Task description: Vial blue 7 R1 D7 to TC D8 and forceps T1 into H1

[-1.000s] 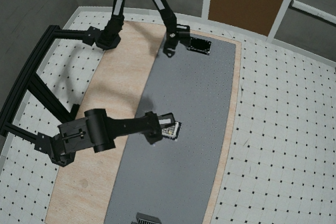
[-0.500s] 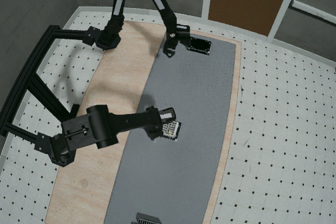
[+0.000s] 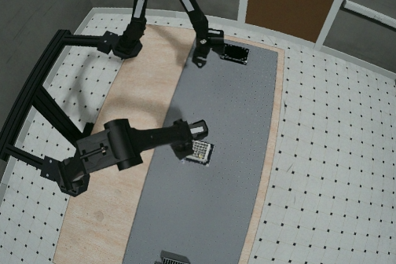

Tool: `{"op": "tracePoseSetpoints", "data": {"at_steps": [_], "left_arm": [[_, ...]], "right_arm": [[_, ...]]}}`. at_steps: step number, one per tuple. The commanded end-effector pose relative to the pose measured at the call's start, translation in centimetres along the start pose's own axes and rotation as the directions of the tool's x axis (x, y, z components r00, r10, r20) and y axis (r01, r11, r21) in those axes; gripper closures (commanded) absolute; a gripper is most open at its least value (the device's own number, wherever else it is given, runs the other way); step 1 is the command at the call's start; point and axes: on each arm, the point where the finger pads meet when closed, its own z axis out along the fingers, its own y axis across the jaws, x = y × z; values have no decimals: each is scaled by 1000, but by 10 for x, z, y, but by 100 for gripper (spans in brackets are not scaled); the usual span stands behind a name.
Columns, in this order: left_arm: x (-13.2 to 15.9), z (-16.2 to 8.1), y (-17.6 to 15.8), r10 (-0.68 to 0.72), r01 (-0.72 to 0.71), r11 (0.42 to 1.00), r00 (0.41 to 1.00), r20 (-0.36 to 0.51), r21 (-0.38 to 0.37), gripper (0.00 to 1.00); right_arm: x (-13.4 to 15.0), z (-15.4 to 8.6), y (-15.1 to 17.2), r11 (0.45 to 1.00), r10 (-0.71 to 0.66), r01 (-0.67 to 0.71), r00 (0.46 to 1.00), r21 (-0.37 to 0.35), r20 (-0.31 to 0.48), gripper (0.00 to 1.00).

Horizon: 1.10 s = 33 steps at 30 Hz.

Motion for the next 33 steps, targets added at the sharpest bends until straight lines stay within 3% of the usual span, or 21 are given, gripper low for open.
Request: {"op": "tracePoseSetpoints", "data": {"at_steps": [1, 33], "left_arm": [[-8, -2, 1, 8, -8, 1000, 1000, 16, -3, 0], [-8, -2, 1, 8, -8, 1000, 1000, 16, -3, 0]], "right_arm": [[-8, 6, 14, 1000, -7, 7, 1000, -1, -15, 91], [-38, 4, 52, 1000, -7, 7, 1000, 1, -14, 91]]}}
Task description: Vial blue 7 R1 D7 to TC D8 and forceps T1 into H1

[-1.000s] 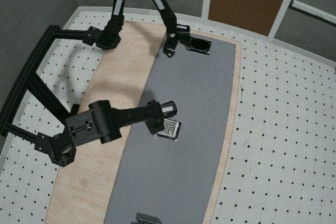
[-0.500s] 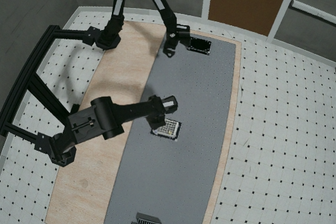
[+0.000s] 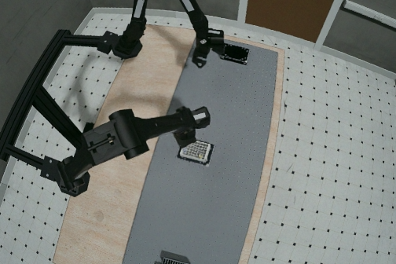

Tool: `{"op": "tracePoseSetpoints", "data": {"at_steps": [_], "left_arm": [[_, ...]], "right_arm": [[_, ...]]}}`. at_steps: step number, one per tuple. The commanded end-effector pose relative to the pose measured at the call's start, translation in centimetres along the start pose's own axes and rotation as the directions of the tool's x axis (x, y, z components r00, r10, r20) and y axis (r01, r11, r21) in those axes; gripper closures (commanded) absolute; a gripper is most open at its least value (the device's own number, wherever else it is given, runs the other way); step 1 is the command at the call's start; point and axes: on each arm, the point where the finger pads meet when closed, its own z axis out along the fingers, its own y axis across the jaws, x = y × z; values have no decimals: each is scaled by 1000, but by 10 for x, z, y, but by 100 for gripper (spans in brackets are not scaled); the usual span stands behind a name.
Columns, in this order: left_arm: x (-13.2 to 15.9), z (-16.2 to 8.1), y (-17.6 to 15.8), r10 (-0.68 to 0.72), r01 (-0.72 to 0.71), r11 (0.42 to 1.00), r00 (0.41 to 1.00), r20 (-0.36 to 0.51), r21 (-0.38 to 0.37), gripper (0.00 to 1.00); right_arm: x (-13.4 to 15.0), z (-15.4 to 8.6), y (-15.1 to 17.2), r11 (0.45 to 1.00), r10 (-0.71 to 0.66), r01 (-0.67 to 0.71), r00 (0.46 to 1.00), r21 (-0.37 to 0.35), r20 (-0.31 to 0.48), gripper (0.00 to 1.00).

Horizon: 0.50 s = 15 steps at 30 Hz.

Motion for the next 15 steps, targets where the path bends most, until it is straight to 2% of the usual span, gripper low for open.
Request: {"op": "tracePoseSetpoints", "data": {"at_steps": [1, 13, 15], "left_arm": [[-8, -2, 1, 8, -8, 1000, 1000, 16, -3, 0], [-8, -2, 1, 8, -8, 1000, 1000, 16, -3, 0], [-8, -2, 1, 8, -8, 1000, 1000, 16, -3, 0]], "right_arm": [[-8, 6, 16, 1000, -8, 8, 1000, 1, -14, 91], [-19, 5, 29, 1000, -8, 8, 1000, 1, -13, 91], [-19, 5, 38, 1000, -13, 12, 1000, -19, -26, 91]]}}
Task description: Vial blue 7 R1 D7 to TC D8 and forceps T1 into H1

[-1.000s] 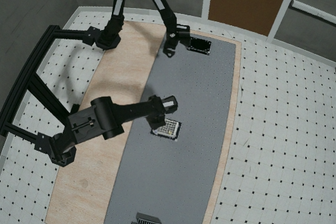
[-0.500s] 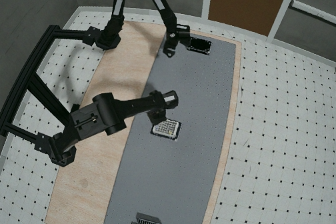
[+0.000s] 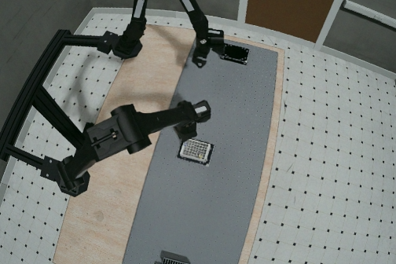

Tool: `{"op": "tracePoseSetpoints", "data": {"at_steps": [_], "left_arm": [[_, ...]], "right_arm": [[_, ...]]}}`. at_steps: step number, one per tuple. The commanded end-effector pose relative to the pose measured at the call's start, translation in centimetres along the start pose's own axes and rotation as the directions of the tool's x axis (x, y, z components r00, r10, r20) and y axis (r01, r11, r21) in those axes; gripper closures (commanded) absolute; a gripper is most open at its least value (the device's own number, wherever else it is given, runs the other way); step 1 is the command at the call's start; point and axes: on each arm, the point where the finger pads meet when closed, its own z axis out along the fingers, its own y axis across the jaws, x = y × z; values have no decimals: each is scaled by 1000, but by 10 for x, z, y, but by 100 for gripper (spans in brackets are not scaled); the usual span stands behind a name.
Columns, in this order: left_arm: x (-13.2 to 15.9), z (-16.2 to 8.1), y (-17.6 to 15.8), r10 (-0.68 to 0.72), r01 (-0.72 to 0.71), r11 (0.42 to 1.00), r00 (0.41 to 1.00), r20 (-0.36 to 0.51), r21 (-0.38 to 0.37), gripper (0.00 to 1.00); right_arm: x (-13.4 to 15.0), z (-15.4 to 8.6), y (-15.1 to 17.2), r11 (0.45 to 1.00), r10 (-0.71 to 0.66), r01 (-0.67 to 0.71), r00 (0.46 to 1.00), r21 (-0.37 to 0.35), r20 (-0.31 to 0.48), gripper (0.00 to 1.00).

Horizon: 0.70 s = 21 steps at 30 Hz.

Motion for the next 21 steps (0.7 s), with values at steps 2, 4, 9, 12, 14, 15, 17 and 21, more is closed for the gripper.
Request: {"op": "tracePoseSetpoints", "data": {"at_steps": [2, 4, 9, 12, 14, 15, 17, 21], "left_arm": [[-8, -2, 1, 8, -8, 1000, 1000, 16, -3, 0], [-8, -2, 1, 8, -8, 1000, 1000, 16, -3, 0], [-8, -2, 1, 8, -8, 1000, 1000, 16, -3, 0], [-8, -2, 1, 8, -8, 1000, 1000, 16, -3, 0], [-8, -2, 1, 8, -8, 1000, 1000, 16, -3, 0], [-8, -2, 1, 8, -8, 1000, 1000, 16, -3, 0], [-8, -2, 1, 8, -8, 1000, 1000, 16, -3, 0], [-8, -2, 1, 8, -8, 1000, 1000, 16, -3, 0]], "right_arm": [[-9, 7, 25, 1000, -8, 7, 1000, -25, -17, 91], [-13, 7, 30, 1000, -6, 6, 1000, -30, -14, 91], [-18, 6, 35, 1000, -8, 8, 1000, -6, -19, 91], [-20, 6, 37, 1000, -9, 10, 1000, 5, -22, 91], [-21, 7, 35, 1000, -5, 5, 1000, 8, -24, 91], [-21, 7, 35, 1000, -5, 5, 1000, 8, -24, 91], [-21, 7, 36, 1000, -3, 4, 1000, 8, -28, 91], [-14, 9, 43, 1000, -17, 18, 999, 8, -40, 91]]}}
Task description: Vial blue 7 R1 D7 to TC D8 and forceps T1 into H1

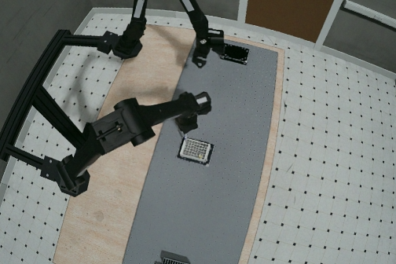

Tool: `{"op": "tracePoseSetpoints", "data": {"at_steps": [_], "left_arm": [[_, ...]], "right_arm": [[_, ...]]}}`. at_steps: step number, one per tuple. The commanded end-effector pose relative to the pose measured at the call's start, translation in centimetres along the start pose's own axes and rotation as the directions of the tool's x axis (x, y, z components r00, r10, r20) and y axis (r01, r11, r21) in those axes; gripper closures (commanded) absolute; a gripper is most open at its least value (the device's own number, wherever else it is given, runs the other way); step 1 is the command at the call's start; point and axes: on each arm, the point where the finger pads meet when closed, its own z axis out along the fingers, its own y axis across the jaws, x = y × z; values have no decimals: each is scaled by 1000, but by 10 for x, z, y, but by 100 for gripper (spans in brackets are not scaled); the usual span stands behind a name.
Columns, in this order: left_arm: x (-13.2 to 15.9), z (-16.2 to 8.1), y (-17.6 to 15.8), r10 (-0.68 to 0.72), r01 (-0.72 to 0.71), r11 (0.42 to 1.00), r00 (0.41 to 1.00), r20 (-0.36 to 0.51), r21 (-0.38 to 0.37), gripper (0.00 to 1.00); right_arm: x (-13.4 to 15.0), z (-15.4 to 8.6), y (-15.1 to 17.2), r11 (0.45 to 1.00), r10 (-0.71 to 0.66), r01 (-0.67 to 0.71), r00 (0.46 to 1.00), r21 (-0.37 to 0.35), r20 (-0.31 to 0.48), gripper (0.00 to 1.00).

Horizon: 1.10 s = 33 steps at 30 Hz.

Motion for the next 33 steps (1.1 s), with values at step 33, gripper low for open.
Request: {"op": "tracePoseSetpoints", "data": {"at_steps": [33], "left_arm": [[-8, -2, 1, 8, -8, 1000, 1000, 16, -3, 0]], "right_arm": [[9, 18, -2, 1000, -9, 10, 1000, 24, -24, 91]]}}
